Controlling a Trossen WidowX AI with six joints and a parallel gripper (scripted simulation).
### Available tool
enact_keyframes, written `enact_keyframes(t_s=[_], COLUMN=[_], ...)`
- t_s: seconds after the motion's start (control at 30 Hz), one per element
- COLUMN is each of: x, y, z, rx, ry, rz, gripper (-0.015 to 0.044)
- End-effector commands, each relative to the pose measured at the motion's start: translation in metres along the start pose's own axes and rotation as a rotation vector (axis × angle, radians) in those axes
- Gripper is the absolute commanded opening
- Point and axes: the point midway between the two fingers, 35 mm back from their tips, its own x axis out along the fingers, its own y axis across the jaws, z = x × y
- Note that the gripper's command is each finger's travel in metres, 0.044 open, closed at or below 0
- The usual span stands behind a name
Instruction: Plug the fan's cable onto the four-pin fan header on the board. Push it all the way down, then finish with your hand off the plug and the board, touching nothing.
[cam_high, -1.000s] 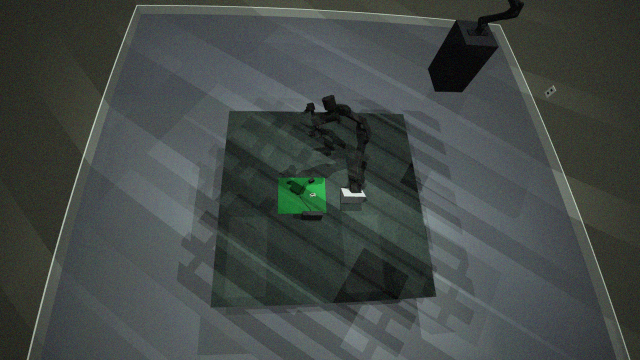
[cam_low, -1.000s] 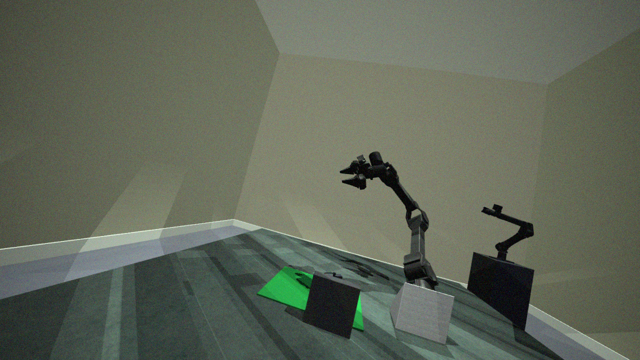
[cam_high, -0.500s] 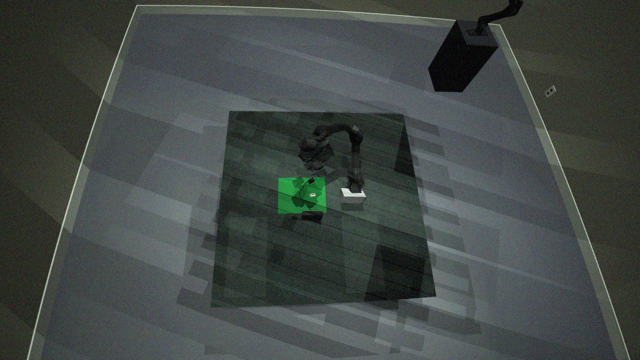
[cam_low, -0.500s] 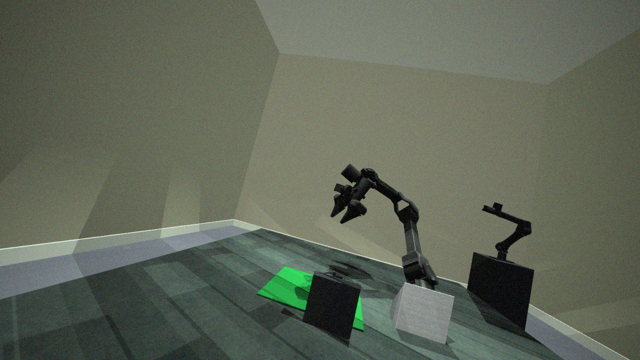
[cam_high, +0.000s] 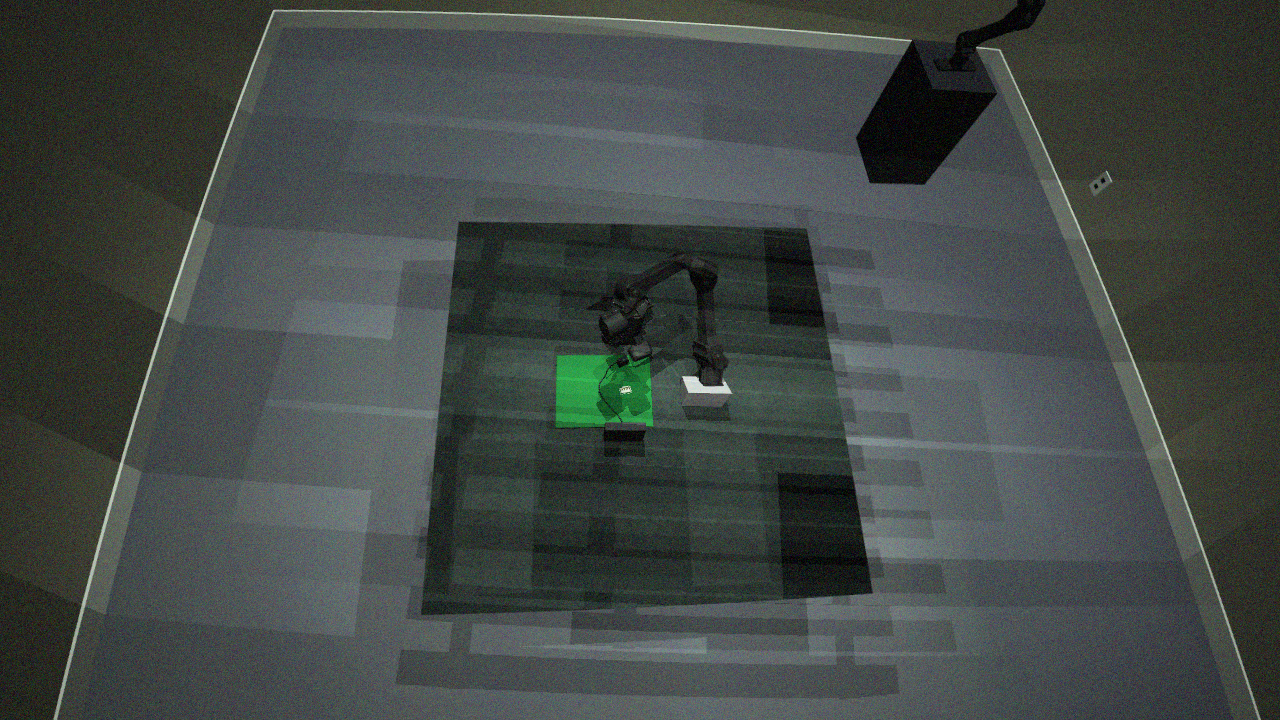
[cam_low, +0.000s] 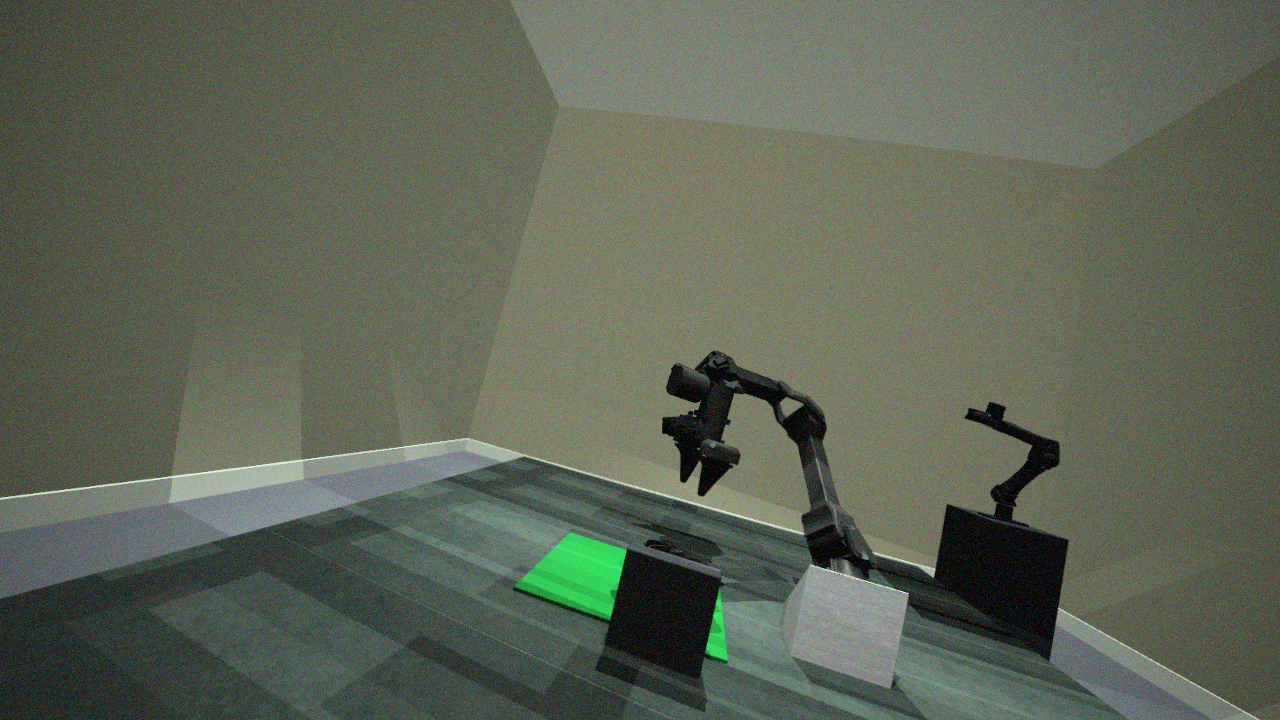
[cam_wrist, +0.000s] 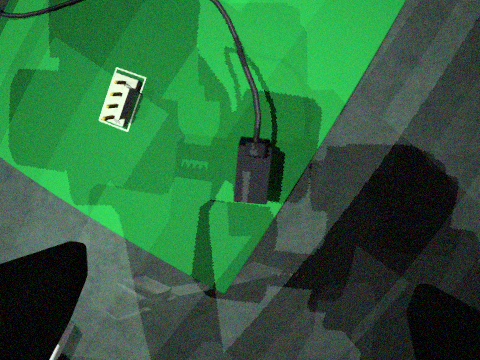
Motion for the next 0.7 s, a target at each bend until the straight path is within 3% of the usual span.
enact_keyframes(t_s=[0.0, 0.17, 0.67], x=[0.028, 0.091, 0.108], y=[0.000, -0.001, -0.002], z=[0.000, -0.008, -0.009], rx=[-0.013, -0.041, -0.042], ry=[0.031, 0.073, 0.074], rz=[-0.007, -0.018, -0.018], gripper=[0.0440, 0.0440, 0.0440])
